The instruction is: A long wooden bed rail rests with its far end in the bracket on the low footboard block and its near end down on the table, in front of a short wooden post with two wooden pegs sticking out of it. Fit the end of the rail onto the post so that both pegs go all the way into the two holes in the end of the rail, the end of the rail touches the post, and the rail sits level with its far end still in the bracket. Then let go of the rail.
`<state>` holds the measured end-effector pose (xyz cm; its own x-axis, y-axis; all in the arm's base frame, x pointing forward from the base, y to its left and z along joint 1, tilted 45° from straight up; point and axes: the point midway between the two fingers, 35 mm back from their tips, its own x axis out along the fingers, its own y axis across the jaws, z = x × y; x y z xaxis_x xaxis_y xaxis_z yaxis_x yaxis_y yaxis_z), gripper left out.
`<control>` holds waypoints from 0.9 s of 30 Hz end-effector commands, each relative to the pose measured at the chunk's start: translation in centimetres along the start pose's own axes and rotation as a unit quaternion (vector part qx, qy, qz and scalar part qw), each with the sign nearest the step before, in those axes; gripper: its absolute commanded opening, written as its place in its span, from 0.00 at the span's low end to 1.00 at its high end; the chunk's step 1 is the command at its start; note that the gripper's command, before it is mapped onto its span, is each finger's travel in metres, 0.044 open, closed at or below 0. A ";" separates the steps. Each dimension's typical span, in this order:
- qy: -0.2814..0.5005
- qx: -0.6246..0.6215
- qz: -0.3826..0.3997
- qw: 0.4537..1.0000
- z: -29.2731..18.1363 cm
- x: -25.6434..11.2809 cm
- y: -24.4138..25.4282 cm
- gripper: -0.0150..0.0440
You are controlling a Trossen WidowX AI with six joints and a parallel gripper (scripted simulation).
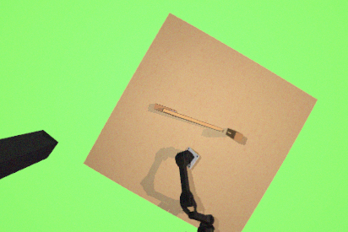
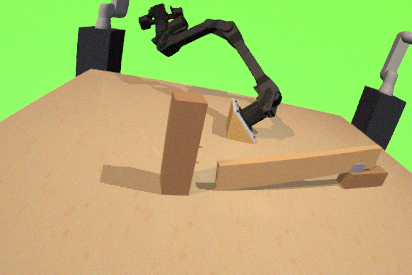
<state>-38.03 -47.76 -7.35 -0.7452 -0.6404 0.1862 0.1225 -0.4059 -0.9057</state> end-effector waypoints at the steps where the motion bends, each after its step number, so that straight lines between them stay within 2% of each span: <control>1: -0.001 0.000 0.001 1.000 0.1 0.0 0.0 0.98; 5: -0.025 -0.001 0.031 0.999 3.6 -0.1 1.0 1.00; 10: -0.088 -0.013 0.103 0.991 11.9 -1.3 3.1 1.00; 16: -0.146 -0.027 0.166 0.975 19.3 -3.8 4.5 1.00; 27: -0.249 -0.103 0.270 0.924 29.3 -10.0 6.3 1.00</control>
<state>-13.79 -62.44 -4.36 -0.2804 -0.9451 -0.1678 0.2569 0.0945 -0.9618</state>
